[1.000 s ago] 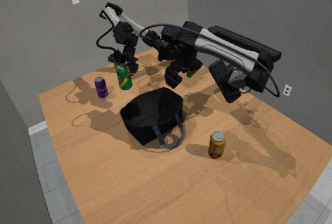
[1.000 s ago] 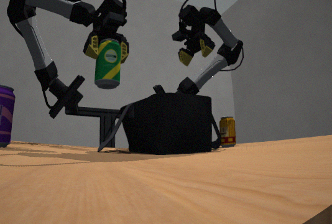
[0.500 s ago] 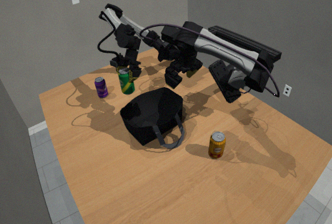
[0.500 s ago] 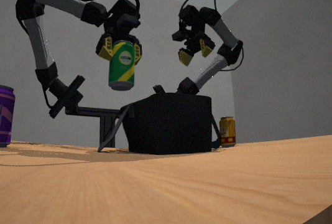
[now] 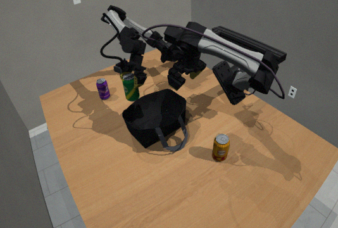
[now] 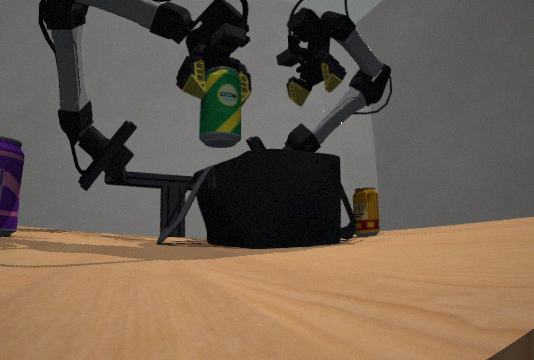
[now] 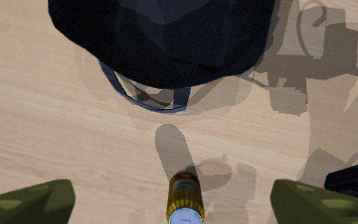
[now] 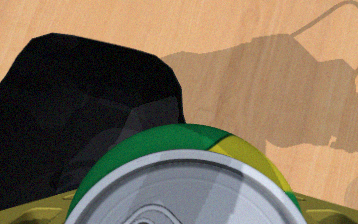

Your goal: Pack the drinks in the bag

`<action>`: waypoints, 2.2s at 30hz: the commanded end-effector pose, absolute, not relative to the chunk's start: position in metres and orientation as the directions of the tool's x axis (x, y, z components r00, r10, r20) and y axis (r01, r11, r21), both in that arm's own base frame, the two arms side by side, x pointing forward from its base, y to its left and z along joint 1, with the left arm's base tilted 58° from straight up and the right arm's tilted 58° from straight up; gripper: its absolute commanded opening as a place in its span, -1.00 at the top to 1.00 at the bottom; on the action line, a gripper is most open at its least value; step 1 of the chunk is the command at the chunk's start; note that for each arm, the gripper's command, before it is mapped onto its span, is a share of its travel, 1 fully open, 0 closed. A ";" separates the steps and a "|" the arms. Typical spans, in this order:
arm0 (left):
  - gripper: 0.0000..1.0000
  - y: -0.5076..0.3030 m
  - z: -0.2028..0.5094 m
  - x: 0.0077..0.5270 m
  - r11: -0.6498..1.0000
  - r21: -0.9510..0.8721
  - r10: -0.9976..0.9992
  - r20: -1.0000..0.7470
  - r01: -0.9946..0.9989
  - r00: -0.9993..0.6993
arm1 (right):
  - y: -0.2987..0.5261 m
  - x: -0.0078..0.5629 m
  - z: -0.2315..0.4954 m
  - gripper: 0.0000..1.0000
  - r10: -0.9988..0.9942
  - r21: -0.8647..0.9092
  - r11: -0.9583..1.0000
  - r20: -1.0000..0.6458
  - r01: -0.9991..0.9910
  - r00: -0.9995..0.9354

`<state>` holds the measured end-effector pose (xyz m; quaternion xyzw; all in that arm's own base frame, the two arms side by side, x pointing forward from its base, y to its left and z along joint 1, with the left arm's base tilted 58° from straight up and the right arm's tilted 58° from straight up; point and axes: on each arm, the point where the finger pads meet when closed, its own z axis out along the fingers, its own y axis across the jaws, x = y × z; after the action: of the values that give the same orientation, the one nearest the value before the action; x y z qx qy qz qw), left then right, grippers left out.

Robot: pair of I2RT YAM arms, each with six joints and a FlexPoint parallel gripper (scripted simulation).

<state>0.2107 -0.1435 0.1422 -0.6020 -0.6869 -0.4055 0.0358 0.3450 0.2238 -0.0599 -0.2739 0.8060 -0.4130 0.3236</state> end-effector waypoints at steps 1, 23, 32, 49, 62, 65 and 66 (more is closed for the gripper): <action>-1.00 -0.153 0.148 0.207 -0.044 0.522 0.818 0.509 0.852 -0.270 | 0.259 0.348 -0.050 -0.35 -0.713 -0.828 0.542 -0.363 -0.142 -0.600; -1.00 -0.153 0.148 0.207 -0.044 0.522 0.818 0.509 0.852 -0.270 | 0.264 0.349 -0.047 -0.35 -0.691 -0.796 0.593 -0.425 -0.123 -0.585; -1.00 -0.153 0.148 0.207 -0.044 0.522 0.818 0.509 0.852 -0.270 | 0.271 0.352 -0.064 -0.35 -0.696 -0.803 0.582 -0.408 -0.132 -0.590; -1.00 -0.153 0.148 0.207 -0.044 0.522 0.818 0.509 0.852 -0.270 | 0.296 0.363 -0.094 -0.35 -0.717 -0.830 0.536 -0.349 -0.157 -0.604; -1.00 -0.153 0.148 0.207 -0.044 0.522 0.818 0.509 0.852 -0.270 | 0.318 0.371 -0.118 -0.35 -0.719 -0.828 0.534 -0.341 -0.169 -0.605; -1.00 -0.153 0.148 0.207 -0.044 0.522 0.818 0.509 0.852 -0.270 | 0.325 0.375 -0.113 -0.35 -0.710 -0.817 0.555 -0.368 -0.157 -0.600; -1.00 -0.153 0.148 0.207 -0.044 0.522 0.818 0.509 0.852 -0.270 | 0.327 0.377 -0.105 -0.35 -0.708 -0.816 0.559 -0.379 -0.145 -0.595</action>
<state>0.2107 -0.1435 0.1422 -0.6020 -0.6869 -0.4055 0.0358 0.3792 0.2897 -0.1330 -0.2727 0.8074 -0.4102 0.3248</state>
